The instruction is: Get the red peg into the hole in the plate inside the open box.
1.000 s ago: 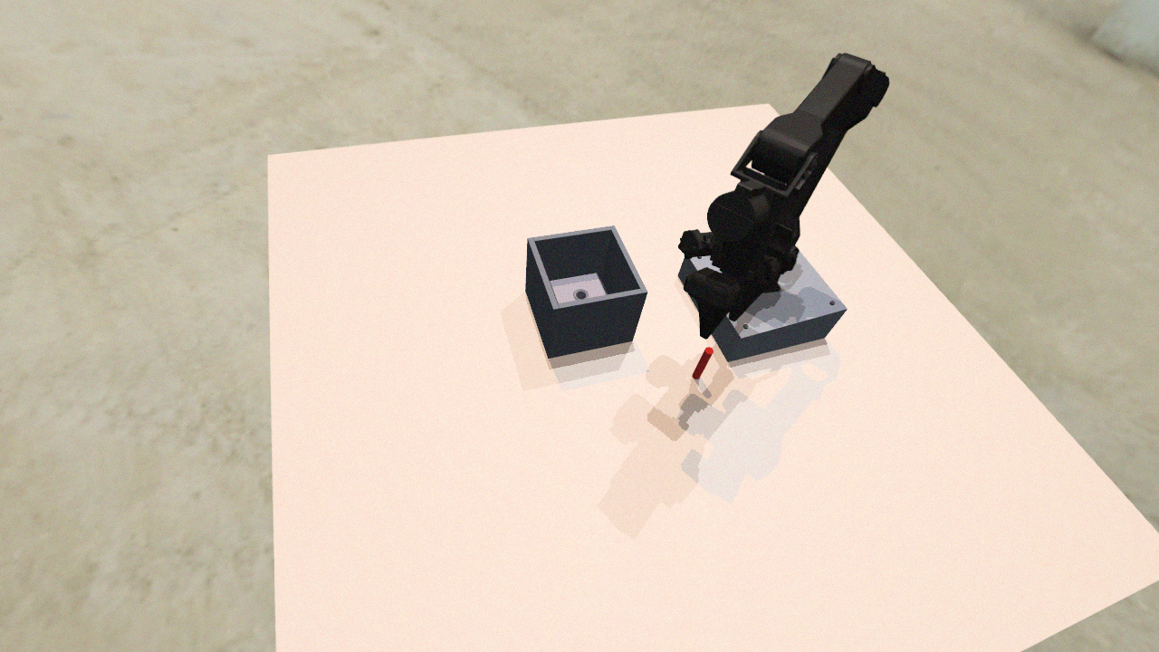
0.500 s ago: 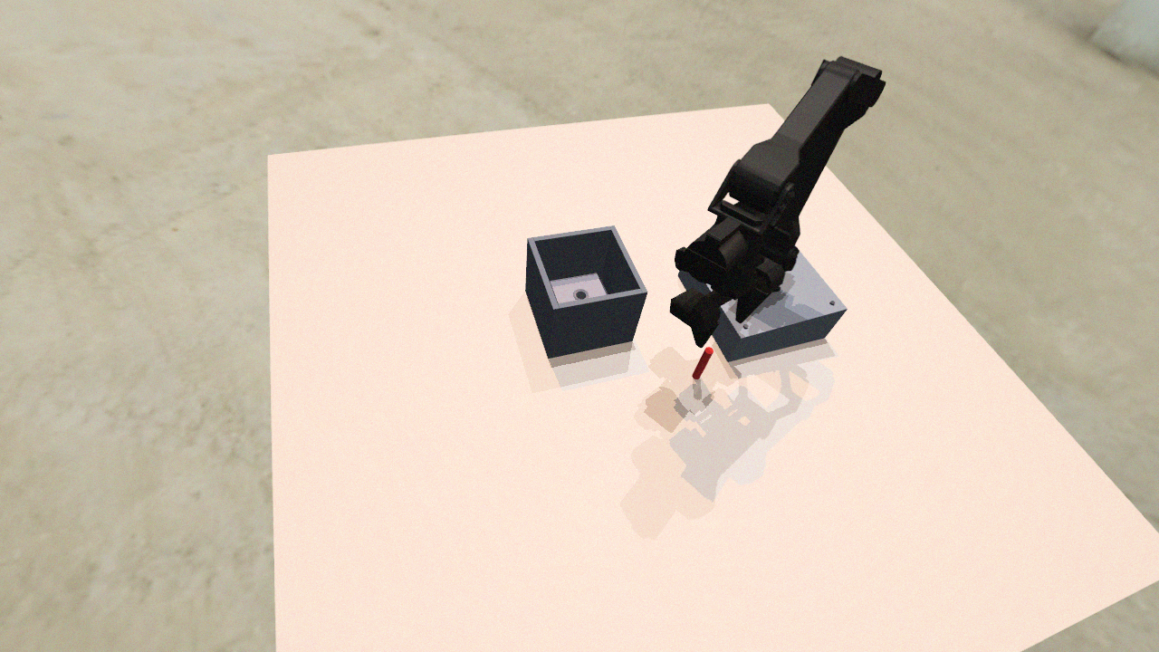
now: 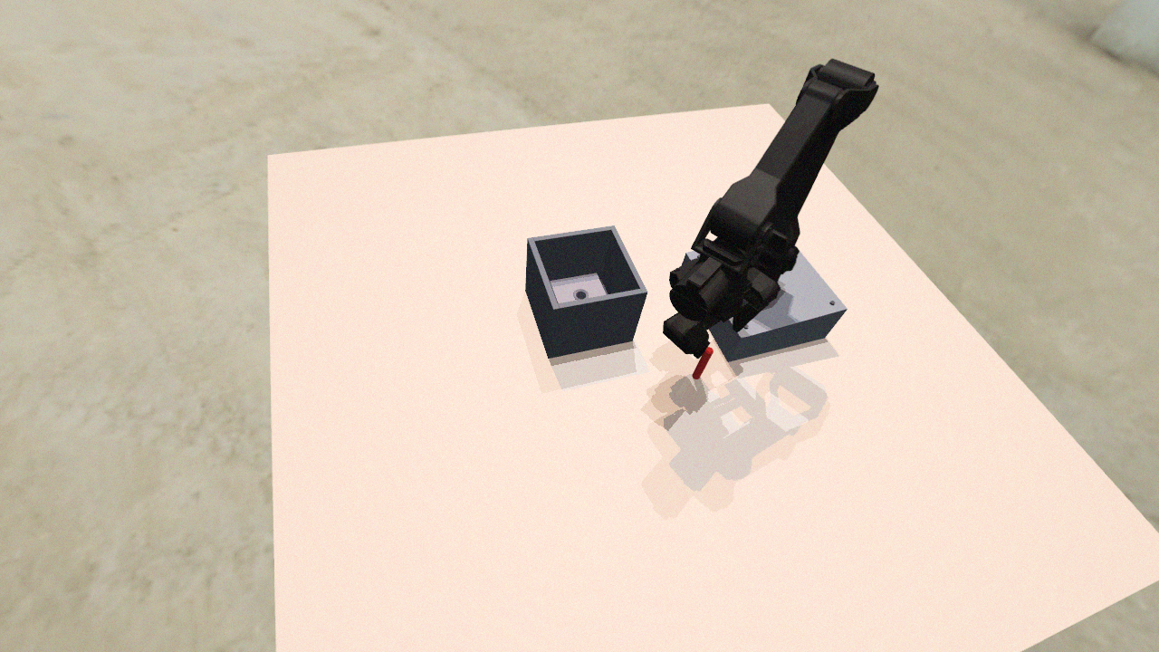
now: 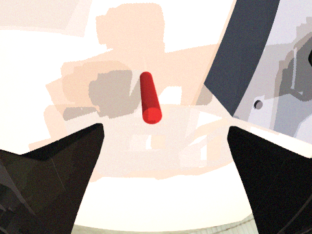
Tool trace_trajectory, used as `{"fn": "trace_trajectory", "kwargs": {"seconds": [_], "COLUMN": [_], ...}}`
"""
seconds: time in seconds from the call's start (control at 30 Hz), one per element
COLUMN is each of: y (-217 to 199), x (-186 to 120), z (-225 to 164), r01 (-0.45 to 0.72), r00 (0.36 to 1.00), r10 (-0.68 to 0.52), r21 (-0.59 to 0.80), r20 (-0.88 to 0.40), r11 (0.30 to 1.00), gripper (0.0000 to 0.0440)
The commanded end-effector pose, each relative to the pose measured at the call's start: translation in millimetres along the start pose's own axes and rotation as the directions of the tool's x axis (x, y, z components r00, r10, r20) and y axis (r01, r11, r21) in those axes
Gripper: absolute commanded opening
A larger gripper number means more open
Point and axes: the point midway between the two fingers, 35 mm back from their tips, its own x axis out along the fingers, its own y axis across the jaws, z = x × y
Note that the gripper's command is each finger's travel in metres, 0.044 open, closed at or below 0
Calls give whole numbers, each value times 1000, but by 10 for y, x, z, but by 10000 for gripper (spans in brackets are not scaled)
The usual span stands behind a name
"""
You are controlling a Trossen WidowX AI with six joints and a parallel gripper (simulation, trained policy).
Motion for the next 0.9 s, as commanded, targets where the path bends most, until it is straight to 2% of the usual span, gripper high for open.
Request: {"fn": "trace_trajectory", "kwargs": {"seconds": [0.0, 0.33, 0.43, 0.87], "y": [-20, -23, -10, 117], "x": [122, 445, 522, 727], "z": [37, 110, 123, 86], "r01": [20, 33, 30, 21], "r00": [1000, 999, 999, 999], "r10": [-21, -35, -33, -22], "r21": [16, 59, 72, 38], "r20": [14, 35, 38, 24], "r11": [1000, 998, 997, 999], "gripper": [409, 398, 381, 89]}}
